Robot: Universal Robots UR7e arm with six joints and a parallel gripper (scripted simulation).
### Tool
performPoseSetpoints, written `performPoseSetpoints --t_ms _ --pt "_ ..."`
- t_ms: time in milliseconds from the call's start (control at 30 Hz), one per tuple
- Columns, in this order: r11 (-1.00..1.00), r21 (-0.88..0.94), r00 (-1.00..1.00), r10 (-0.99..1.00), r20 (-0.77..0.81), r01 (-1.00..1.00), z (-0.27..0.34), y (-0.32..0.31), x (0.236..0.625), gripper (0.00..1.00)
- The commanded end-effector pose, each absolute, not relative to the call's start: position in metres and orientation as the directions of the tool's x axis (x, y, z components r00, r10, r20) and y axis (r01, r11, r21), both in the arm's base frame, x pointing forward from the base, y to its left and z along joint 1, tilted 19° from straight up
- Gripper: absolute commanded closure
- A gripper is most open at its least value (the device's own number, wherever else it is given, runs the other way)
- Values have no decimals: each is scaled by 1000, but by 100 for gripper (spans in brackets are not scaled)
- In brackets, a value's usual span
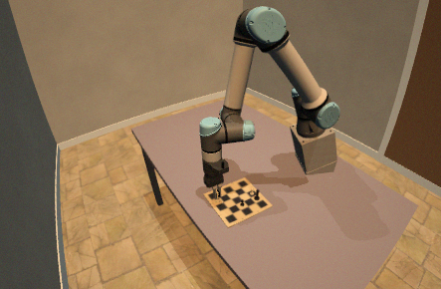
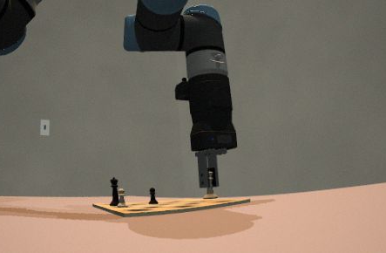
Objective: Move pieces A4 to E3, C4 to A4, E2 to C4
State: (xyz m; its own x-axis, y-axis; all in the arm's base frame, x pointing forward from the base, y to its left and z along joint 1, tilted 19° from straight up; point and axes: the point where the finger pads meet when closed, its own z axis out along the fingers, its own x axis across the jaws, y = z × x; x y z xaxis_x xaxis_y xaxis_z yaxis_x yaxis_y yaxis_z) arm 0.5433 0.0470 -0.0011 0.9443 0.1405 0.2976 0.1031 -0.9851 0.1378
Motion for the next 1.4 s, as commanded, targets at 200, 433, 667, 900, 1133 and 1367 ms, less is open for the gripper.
performPoseSetpoints --t_ms 200,433,667,900,1133,1367 --pt "-985 138 944 142 297 105 -2 48 542 100" --pt "-985 137 944 142 296 105 -3 48 543 100" --pt "-985 138 944 142 297 105 -5 47 544 100" --pt "-985 138 944 142 297 105 -6 47 545 100" --pt "-985 138 944 142 299 105 -5 47 545 100" --pt "-985 138 944 142 299 105 -5 47 545 100"
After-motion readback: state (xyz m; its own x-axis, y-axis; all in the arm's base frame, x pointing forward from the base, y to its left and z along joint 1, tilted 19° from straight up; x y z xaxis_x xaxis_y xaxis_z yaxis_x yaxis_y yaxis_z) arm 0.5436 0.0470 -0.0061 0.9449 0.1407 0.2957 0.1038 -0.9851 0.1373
